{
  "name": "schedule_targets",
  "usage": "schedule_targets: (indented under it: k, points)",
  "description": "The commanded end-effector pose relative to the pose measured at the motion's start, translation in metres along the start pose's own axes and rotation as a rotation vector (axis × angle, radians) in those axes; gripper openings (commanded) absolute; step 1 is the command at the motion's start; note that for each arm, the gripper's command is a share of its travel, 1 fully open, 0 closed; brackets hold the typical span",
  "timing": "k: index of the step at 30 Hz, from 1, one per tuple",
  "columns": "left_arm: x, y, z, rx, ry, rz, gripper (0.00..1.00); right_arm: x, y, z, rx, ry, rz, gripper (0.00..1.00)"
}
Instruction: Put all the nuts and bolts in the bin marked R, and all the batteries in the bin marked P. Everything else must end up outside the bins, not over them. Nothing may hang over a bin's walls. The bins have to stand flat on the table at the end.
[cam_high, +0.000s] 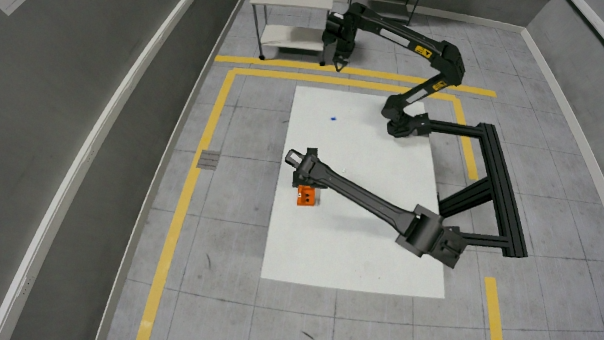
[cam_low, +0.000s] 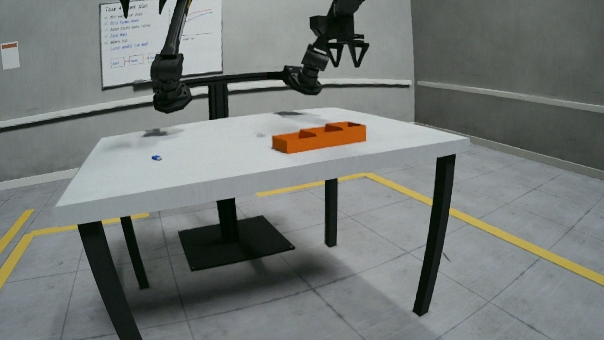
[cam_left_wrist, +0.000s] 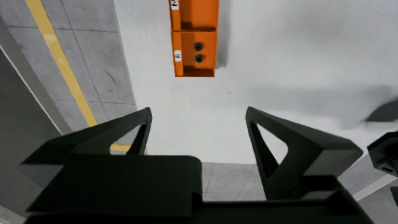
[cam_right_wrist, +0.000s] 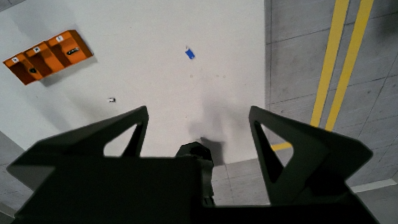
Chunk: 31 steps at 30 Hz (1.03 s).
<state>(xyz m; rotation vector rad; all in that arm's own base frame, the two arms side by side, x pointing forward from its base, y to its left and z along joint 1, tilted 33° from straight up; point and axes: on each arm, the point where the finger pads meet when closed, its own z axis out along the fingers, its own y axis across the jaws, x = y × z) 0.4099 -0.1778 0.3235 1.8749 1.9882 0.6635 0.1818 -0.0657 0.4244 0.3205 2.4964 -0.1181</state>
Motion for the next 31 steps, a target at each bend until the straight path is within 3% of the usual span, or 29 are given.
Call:
schedule_targets:
  k: [1,18,31]
  points:
    - [-0.0005,0.0099,-0.0107,-0.026,-0.015,-0.014,1.00,-0.0120,0.0028,-0.0178,-0.001,-0.038,-0.012,1.00]
    - [0.0093,0.0039,-0.0074,-0.019,-0.006,-0.024,1.00,-0.0120,0.0028,-0.0178,-0.001,-0.038,-0.012,1.00]
    - [0.0002,0.0102,-0.0111,-0.026,-0.015,-0.014,1.00,-0.0120,0.0028,-0.0178,-0.001,-0.038,-0.012,1.00]
